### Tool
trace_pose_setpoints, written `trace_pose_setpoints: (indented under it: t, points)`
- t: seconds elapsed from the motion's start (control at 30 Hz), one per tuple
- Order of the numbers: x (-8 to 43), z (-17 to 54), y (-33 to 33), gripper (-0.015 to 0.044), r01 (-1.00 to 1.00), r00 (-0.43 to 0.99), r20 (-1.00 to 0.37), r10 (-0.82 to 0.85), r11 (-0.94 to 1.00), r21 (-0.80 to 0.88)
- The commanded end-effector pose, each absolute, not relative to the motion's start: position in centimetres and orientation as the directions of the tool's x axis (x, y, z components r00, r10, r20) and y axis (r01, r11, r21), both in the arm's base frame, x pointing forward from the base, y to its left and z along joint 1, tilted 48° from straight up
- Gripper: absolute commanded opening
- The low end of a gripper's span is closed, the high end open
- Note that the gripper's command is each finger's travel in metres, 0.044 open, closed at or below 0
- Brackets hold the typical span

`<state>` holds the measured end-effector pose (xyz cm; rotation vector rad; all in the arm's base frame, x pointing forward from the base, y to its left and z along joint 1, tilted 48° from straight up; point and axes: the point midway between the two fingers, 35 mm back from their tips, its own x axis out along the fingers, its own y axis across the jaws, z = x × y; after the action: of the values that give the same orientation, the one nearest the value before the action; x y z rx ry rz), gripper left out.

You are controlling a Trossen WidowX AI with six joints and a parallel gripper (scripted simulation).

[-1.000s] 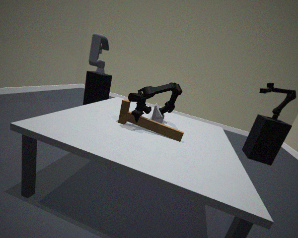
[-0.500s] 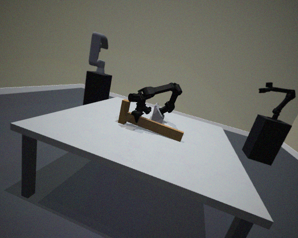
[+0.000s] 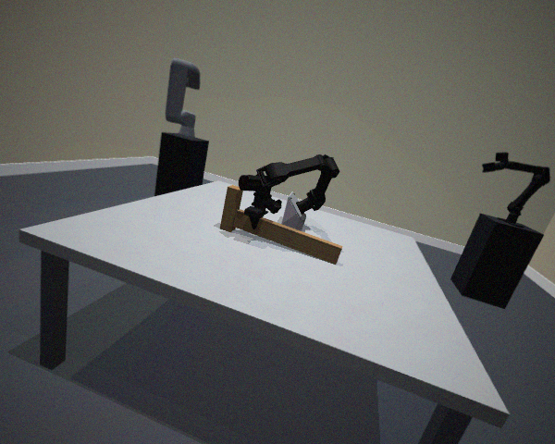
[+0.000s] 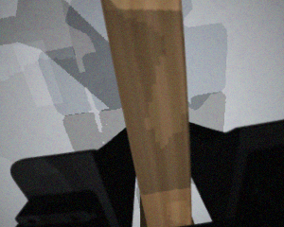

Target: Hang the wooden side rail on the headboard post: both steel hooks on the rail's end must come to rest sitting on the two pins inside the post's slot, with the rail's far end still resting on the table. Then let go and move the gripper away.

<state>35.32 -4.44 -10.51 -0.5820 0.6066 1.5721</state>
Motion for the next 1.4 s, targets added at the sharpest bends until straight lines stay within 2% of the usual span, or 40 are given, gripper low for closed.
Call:
trace_pose_setpoints:
  t: [0.0, 1.23, 1.37]
  points:
    - [35.32, -10.60, -4.66, 0.0000, -0.997, -0.077, -0.685, 0.725, -0.065, 0.043]
    - [35.28, -11.01, -4.22, 0.0000, -0.997, -0.077, -0.684, 0.725, -0.065, 0.043]
    - [35.20, -10.84, -4.19, 0.0105, -0.997, -0.080, -0.681, 0.728, -0.068, 0.045]
